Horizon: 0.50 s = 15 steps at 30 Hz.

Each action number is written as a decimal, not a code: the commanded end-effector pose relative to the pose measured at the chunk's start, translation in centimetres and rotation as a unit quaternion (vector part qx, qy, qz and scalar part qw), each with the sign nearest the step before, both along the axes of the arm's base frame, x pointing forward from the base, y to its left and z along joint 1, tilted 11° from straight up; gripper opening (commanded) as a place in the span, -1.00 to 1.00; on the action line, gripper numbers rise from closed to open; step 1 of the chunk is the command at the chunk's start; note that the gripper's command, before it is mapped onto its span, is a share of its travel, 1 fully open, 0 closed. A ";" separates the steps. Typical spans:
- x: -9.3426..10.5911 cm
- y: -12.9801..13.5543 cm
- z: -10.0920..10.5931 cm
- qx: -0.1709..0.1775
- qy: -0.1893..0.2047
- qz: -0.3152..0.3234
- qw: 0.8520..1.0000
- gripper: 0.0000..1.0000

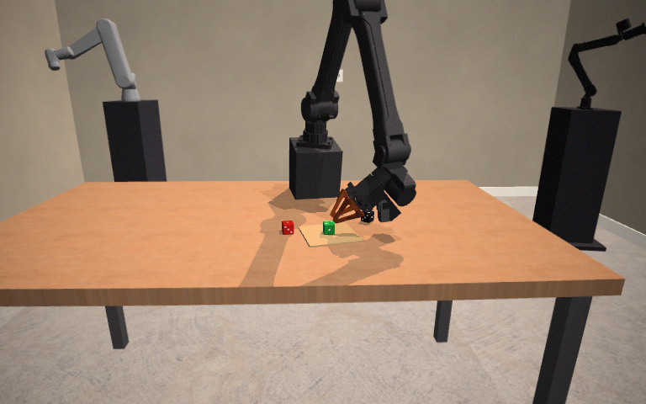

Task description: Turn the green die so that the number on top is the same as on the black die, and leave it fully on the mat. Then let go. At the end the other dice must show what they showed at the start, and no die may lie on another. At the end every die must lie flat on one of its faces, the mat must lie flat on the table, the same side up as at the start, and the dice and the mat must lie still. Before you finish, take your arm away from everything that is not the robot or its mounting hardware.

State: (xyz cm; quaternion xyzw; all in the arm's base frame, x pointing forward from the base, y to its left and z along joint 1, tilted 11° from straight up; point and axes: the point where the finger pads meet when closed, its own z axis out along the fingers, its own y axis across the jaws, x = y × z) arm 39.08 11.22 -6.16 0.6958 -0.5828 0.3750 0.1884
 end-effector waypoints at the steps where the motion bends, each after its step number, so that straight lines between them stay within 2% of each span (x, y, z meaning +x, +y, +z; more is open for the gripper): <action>1: 0.7 1.5 1.9 0.014 -0.024 -0.008 1.000 -0.11; 8: 0.0 0.7 0.9 0.003 -0.010 -0.016 1.000 -0.11; 11: 0.1 0.8 2.3 0.010 -0.019 -0.015 1.000 -0.11; 15: -0.3 0.6 2.5 0.007 -0.015 -0.014 1.000 -0.11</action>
